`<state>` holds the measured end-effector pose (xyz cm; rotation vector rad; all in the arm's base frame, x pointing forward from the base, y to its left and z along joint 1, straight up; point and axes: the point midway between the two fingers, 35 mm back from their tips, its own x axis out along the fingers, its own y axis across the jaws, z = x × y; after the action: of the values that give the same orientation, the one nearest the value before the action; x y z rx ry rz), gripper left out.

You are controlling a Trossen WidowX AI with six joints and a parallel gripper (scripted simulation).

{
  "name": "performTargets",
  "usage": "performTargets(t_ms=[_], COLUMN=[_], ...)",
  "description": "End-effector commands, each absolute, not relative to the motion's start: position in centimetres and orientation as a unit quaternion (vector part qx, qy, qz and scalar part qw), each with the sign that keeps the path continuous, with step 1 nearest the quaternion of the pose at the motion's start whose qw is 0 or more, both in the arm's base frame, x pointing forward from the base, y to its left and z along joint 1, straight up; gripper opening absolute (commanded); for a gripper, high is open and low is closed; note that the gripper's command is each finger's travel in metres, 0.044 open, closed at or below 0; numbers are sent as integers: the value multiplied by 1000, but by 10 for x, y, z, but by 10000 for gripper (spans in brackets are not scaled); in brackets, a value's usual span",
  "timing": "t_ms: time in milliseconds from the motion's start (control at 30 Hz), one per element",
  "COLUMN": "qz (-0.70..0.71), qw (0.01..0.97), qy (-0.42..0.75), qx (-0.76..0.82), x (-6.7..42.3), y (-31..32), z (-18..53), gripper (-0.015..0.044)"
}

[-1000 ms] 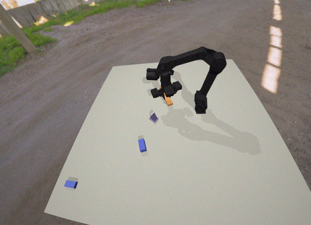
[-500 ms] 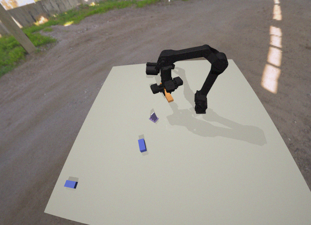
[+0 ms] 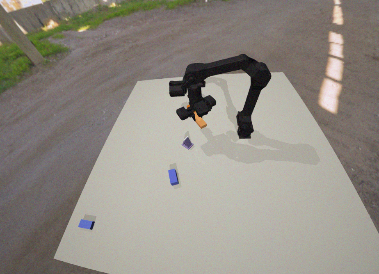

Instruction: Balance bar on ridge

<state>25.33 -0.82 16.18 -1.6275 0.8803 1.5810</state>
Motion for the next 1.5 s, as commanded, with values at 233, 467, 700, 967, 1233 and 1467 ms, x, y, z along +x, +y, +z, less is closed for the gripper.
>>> performTargets(t_ms=[233, 467, 700, 967, 1233, 1467], qz=[633, 645, 657, 663, 663, 663], qw=[302, 273, 244, 225, 225, 225], qy=[292, 262, 231, 213, 212, 212], qx=[-650, -663, -675, -682, -682, -682], x=[275, 286, 293, 295, 297, 296], y=[25, 48, 72, 86, 88, 87], z=[164, 164, 163, 161, 149, 138], gripper=[0, 0, 0, 0, 0, 0])
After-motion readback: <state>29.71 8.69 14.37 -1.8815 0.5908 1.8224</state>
